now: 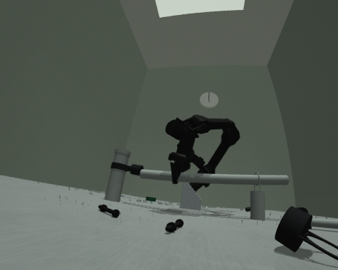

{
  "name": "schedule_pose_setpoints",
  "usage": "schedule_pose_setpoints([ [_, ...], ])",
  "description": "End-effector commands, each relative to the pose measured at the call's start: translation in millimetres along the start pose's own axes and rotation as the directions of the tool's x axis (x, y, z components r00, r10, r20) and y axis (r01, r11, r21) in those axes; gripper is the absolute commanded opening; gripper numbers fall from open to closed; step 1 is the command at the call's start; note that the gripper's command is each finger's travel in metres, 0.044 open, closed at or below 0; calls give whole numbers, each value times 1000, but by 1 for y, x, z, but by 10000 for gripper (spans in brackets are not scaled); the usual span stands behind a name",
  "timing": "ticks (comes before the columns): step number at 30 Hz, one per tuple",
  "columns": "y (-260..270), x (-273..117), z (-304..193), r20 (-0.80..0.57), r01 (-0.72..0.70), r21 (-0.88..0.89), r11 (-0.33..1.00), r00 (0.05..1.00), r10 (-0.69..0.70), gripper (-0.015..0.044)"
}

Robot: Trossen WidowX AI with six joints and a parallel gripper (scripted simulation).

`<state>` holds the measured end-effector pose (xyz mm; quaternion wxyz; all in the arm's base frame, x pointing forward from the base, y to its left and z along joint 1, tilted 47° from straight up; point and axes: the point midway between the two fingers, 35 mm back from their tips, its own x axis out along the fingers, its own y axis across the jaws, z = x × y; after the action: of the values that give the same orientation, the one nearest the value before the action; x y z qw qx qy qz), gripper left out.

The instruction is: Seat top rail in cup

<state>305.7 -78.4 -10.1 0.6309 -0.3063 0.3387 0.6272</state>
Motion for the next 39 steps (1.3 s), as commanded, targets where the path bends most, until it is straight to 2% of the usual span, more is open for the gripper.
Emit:
schedule_pose_setpoints([
  [1,-8,-10,-13,-35,35,4,999,999,-34,0],
  [33,-7,-12,-15,-35,35,4,999,999,-34,0],
  [34,-7,-2,-1,2,4,-15,1000,1000,-4,0],
  [39,-7,-2,-1,2,4,-15,1000,1000,-4,0],
])
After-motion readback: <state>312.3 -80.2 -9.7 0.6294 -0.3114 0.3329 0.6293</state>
